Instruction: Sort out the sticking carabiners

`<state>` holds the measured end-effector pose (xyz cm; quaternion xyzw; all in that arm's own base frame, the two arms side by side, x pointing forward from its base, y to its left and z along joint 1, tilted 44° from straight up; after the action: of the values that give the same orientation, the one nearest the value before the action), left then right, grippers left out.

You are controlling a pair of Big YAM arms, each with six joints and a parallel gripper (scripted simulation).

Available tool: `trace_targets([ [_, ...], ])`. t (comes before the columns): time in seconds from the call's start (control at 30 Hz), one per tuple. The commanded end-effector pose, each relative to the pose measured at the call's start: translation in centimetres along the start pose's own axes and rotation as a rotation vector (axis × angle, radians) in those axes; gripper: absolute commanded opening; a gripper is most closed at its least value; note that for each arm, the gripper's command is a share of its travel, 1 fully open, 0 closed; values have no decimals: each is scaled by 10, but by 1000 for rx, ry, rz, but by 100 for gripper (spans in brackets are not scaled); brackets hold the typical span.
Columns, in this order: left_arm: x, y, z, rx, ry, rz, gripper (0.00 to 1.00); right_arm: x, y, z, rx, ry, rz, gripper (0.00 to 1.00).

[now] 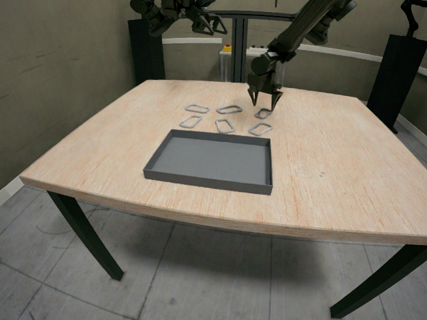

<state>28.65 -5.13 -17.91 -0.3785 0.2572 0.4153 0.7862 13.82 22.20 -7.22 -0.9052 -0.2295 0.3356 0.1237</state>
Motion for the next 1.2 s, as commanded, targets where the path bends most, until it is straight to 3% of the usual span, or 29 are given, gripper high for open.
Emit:
trace_targets([
  [0.0, -4, 1, 2, -3, 0, -2, 79, 1, 3, -2, 14, 9, 9, 100],
  [0.67, 26, 1, 5, -9, -4, 1, 79, 1, 0, -4, 16, 15, 0, 100],
  [0.77, 20, 0, 5, 2, 1, -10, 45, 1, 0, -4, 16, 15, 0, 100],
  [1.13, 20, 0, 5, -2, 1, -9, 44, 1, 0, -4, 16, 15, 0, 100],
  [1.17, 20, 2, 5, -3, 0, -2, 56, 1, 0, -4, 16, 15, 0, 100],
])
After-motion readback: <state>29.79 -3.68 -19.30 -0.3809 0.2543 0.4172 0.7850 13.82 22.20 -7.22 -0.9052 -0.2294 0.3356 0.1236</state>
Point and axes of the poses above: on each arm, the point where the finger pads meet when closed, its own x axis out along the fingers, its own z axis across the jaws, y = z × x, the point moved 5 cm from there along -x, back along the fingers, and after that the axes turned 10 degrees about -x, right-handed, at the moved point
